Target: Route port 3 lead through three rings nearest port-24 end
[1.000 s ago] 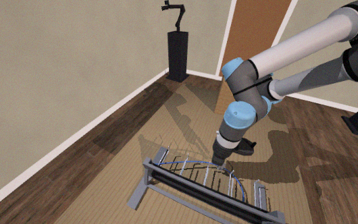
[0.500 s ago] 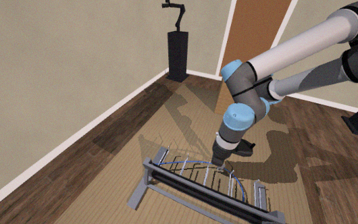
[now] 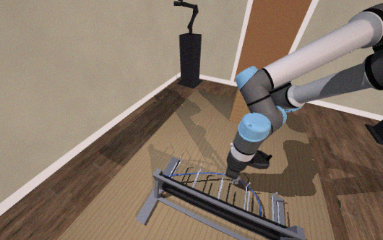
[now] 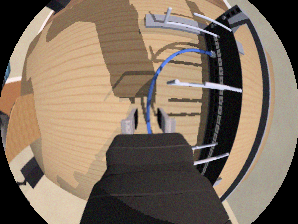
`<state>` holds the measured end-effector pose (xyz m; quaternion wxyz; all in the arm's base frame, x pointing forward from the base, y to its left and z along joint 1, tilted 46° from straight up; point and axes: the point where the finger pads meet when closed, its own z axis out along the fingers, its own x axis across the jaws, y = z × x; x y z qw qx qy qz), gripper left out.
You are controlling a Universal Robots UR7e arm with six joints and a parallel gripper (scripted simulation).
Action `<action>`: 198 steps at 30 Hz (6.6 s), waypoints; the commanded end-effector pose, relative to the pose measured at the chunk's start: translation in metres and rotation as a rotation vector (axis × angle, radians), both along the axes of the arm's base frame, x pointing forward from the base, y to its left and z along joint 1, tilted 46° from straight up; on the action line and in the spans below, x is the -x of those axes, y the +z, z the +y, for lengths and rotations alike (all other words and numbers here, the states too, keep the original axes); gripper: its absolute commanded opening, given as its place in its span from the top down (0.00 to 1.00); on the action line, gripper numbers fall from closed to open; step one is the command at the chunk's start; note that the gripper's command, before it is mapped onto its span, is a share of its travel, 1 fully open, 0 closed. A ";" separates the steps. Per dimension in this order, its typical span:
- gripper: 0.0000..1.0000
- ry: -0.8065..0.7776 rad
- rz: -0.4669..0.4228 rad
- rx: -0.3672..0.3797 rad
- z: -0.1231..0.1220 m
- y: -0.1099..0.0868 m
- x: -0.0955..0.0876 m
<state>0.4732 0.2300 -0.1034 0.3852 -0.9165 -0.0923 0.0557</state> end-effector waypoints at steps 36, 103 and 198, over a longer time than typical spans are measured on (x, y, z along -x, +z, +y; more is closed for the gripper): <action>0.33 -0.001 -0.001 0.000 0.002 -0.002 0.000; 1.00 -0.001 -0.001 0.000 0.002 -0.002 0.000; 1.00 -0.006 0.004 0.001 -0.049 0.057 -0.056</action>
